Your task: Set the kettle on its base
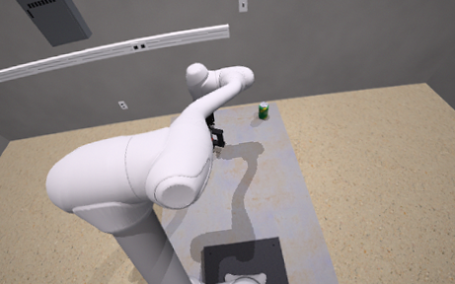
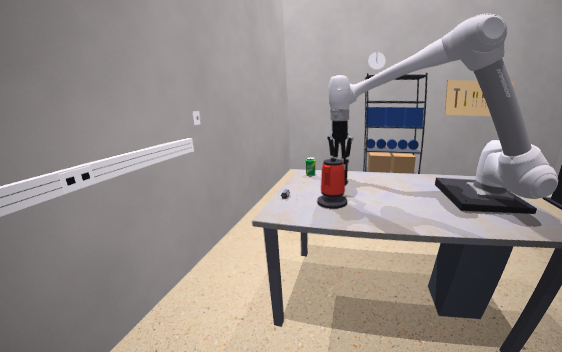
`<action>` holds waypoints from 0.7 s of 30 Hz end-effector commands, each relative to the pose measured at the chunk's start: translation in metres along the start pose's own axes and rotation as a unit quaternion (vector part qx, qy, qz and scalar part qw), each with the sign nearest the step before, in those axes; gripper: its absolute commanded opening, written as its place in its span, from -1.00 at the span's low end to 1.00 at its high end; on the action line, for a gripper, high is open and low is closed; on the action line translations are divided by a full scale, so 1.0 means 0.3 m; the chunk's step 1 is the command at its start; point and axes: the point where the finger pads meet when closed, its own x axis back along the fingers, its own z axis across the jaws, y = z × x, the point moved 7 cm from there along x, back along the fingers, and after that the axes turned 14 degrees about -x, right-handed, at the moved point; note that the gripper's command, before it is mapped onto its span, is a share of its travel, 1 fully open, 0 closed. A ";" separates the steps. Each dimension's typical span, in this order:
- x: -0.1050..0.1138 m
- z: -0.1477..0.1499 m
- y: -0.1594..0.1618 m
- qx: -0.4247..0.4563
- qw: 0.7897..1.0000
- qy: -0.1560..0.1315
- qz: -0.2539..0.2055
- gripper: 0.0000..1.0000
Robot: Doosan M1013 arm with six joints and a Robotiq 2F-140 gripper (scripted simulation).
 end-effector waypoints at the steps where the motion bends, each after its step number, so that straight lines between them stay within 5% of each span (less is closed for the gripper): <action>1: 0.004 0.009 0.013 0.000 1.000 -0.001 0.000 -0.80; 21: 0.004 0.029 0.037 0.000 1.000 -0.001 0.000 -0.80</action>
